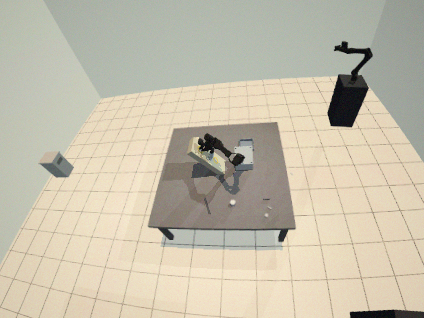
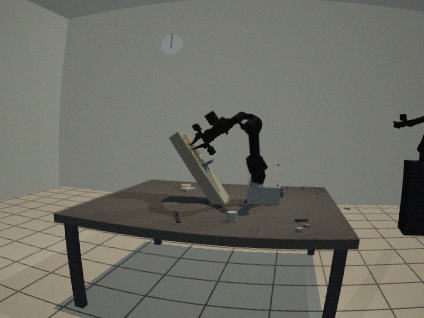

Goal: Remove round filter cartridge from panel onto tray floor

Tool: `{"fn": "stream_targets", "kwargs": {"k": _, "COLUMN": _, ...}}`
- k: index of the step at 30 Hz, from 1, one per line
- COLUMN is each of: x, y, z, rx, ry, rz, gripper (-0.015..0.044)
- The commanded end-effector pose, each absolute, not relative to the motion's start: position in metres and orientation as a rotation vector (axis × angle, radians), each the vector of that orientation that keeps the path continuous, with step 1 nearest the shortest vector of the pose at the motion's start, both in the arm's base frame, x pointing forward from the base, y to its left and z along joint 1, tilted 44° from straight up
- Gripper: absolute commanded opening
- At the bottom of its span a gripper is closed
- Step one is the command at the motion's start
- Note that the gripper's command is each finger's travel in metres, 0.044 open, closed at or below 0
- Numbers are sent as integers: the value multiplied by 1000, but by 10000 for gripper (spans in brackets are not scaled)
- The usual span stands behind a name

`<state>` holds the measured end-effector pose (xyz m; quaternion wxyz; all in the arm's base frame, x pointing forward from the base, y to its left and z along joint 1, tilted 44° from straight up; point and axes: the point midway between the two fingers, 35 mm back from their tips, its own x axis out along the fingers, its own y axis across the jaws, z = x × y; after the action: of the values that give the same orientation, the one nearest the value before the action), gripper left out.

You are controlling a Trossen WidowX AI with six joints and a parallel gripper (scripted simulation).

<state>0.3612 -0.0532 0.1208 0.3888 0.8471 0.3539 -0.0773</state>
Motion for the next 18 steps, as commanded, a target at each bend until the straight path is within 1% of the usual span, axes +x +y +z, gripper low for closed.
{"fn": "stream_targets", "kwargs": {"k": 1, "x": 366, "y": -49, "z": 119, "rx": 2291, "ry": 916, "rz": -284, "gripper": 0}}
{"fn": "stream_targets", "kwargs": {"k": 3, "x": 366, "y": -49, "z": 119, "rx": 2353, "ry": 920, "rz": -320, "gripper": 0}}
{"fn": "stream_targets", "kwargs": {"k": 9, "x": 367, "y": -48, "z": 118, "rx": 2247, "ry": 913, "rz": -259, "gripper": 0}}
{"fn": "stream_targets", "kwargs": {"k": 18, "x": 367, "y": -48, "z": 118, "rx": 2242, "ry": 913, "rz": -256, "gripper": 0}}
